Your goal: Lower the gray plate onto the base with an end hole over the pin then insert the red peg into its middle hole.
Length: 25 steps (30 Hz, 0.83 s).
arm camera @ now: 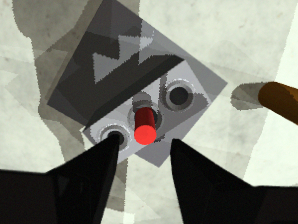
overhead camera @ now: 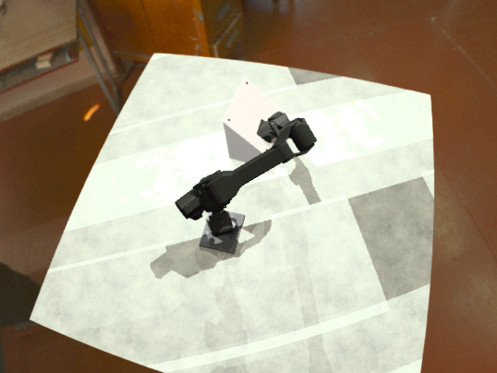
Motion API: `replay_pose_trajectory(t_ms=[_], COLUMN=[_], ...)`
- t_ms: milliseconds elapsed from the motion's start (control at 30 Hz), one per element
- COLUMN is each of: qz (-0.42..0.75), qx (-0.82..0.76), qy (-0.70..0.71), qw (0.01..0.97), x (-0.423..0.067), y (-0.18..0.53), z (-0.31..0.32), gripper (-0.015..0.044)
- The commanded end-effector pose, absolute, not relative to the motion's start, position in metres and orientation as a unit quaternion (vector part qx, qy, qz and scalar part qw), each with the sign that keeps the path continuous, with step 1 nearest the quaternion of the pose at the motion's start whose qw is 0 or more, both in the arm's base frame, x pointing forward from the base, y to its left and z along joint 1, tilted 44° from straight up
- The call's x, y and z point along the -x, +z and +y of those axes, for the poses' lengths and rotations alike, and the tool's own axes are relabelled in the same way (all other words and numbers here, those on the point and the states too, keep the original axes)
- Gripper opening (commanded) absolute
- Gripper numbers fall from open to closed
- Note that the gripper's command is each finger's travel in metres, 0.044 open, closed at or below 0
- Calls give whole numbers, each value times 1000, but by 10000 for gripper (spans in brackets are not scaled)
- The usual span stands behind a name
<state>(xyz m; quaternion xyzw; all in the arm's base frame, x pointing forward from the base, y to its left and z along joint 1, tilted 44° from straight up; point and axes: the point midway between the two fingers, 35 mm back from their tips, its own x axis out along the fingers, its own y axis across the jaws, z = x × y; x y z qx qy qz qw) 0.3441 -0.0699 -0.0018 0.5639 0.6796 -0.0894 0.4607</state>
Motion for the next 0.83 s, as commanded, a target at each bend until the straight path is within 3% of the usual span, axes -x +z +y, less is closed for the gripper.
replay_pose_trajectory(t_ms=[0, 800], qz=[679, 679], qx=[-566, -566], qy=[-89, -90], qw=[459, 459], x=[-344, -341], y=[1, 11], z=[-72, -83], gripper=[150, 150])
